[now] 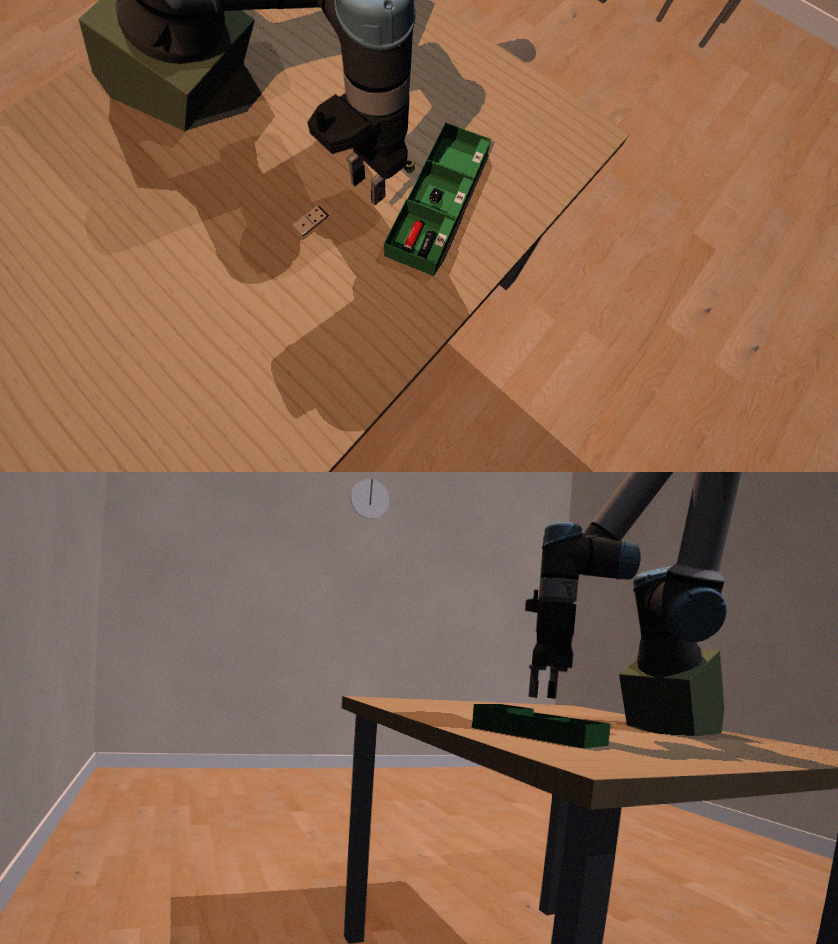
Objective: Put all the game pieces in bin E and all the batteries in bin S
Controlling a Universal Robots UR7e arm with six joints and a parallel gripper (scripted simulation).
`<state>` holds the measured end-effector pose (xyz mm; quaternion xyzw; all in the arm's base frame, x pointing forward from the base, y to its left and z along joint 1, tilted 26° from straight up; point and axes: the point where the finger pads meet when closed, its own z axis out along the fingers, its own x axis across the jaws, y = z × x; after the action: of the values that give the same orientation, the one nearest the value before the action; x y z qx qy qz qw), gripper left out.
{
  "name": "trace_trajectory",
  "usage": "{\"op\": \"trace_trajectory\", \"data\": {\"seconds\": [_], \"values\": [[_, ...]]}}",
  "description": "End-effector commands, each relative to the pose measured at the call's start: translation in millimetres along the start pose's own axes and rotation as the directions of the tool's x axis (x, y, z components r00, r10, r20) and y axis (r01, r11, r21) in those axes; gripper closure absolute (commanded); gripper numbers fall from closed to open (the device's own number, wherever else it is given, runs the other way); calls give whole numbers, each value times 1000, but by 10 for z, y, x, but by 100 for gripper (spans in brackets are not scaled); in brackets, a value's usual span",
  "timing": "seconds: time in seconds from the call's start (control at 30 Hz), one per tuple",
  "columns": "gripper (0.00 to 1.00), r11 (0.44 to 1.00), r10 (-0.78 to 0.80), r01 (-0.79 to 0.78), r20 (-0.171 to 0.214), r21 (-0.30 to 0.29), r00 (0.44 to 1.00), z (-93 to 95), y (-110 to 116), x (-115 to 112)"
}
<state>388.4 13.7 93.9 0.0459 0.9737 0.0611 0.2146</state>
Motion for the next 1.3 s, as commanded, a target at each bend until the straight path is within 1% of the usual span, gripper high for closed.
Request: {"op": "trace_trajectory", "data": {"seconds": [0.0, 0.17, 0.23, 0.3, 0.37, 0.5, 1.27], "values": [[21, 1000, 5, -5, 2, -10, 1000, -25, -365, 215], [21, 1000, 5, -5, 2, -10, 1000, -22, -720, 434], [21, 1000, 5, -5, 2, -10, 1000, -22, -720, 434], [21, 1000, 5, -5, 2, -10, 1000, -20, -863, 521], [21, 1000, 5, -5, 2, -10, 1000, -20, -899, 542], [21, 1000, 5, -5, 2, -10, 1000, -20, -918, 553], [21, 1000, 5, -5, 2, -10, 1000, -22, -838, 507]]}}
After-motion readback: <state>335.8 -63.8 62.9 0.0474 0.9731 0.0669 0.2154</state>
